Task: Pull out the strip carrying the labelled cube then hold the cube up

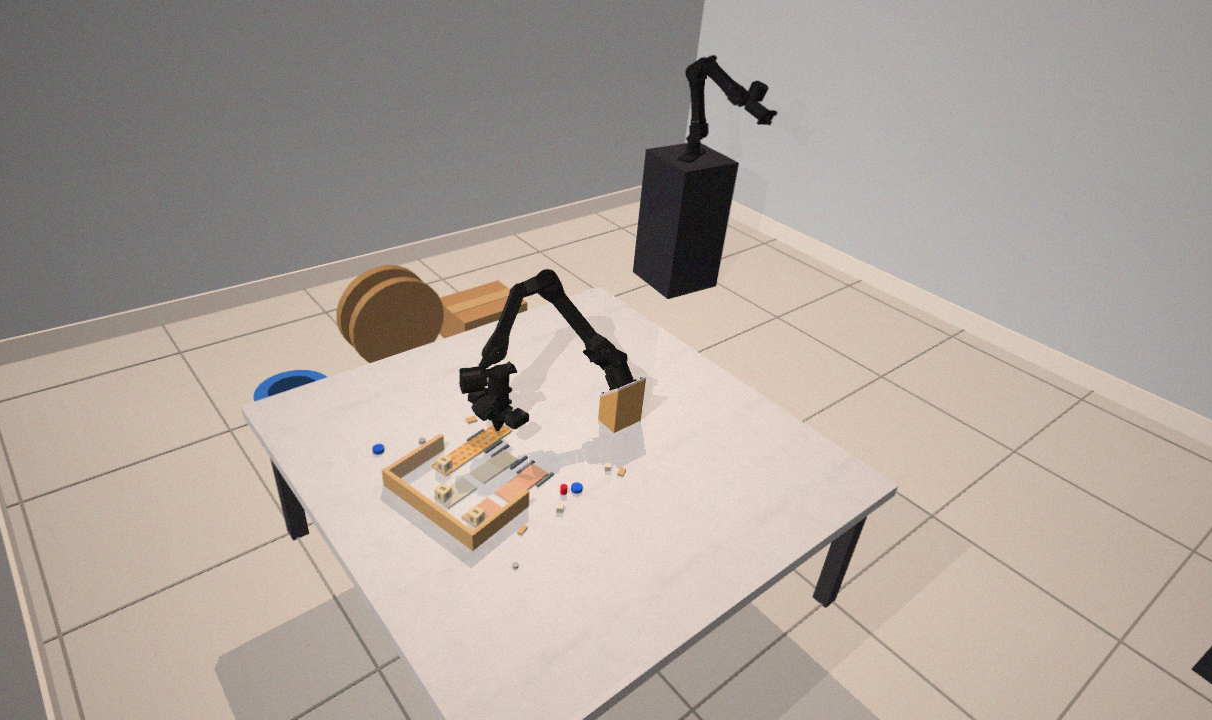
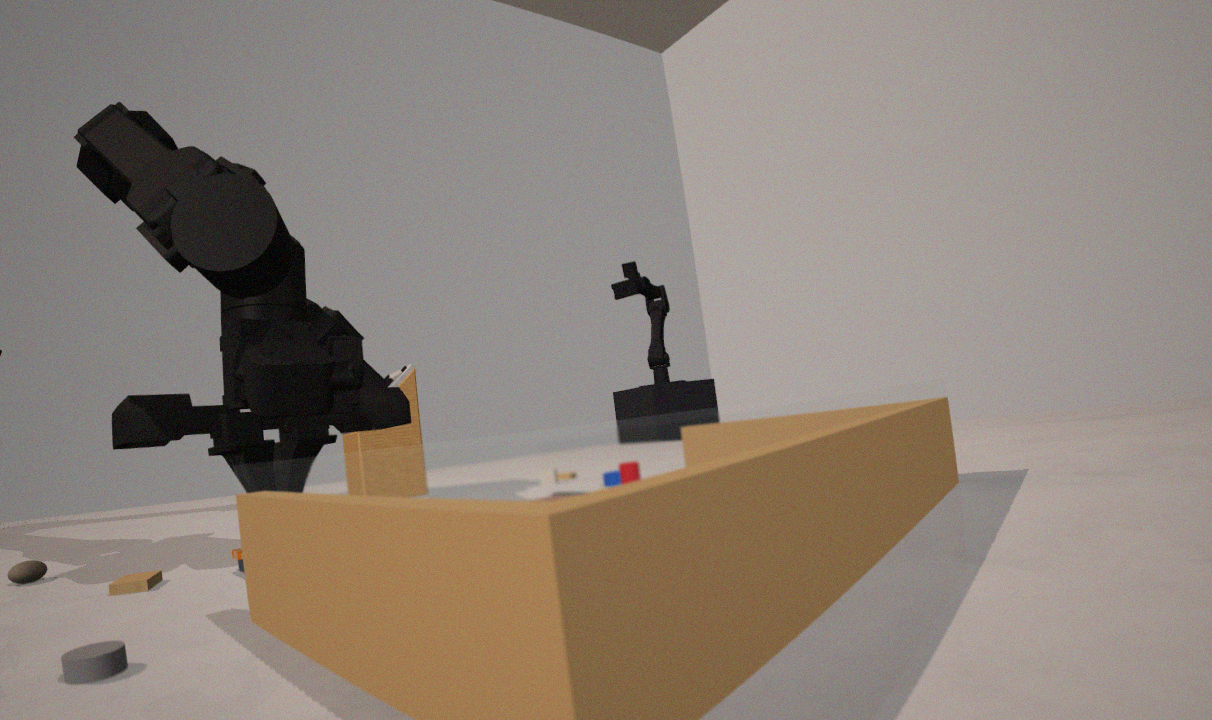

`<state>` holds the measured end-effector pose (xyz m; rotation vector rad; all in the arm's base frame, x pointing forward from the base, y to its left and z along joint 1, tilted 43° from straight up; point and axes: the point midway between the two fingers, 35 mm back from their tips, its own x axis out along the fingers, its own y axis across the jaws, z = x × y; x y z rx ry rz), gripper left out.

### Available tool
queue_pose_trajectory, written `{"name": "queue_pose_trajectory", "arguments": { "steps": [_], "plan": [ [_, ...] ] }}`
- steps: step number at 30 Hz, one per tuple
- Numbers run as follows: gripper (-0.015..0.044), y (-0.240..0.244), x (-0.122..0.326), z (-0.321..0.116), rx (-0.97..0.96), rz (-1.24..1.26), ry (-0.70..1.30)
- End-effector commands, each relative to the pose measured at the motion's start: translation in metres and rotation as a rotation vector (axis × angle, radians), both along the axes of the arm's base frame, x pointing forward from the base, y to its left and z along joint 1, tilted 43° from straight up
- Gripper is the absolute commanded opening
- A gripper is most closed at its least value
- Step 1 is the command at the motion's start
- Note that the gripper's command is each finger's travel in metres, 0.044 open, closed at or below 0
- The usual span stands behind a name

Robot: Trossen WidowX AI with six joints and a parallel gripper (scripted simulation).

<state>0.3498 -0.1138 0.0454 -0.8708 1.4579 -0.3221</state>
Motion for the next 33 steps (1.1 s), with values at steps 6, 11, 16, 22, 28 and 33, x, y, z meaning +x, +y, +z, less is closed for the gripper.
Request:
{"name": "queue_pose_trajectory", "arguments": {
  "steps": [6, 11, 16, 22, 28, 33],
  "plan": [
    [0.0, -0.008, -0.02, -0.004, 0.001, -0.008, 0.024],
    [0.0, -0.01, -0.026, -0.003, 0.001, -0.008, 0.025],
    [0.0, -0.012, -0.033, -0.002, 0.001, -0.008, 0.025],
    [0.0, -0.015, -0.041, -0.001, 0.0, -0.008, 0.026],
    [0.0, -0.018, -0.049, 0.0, 0.0, -0.008, 0.026],
    [0.0, -0.02, -0.056, 0.001, 0.0, -0.008, 0.027]
  ]
}}
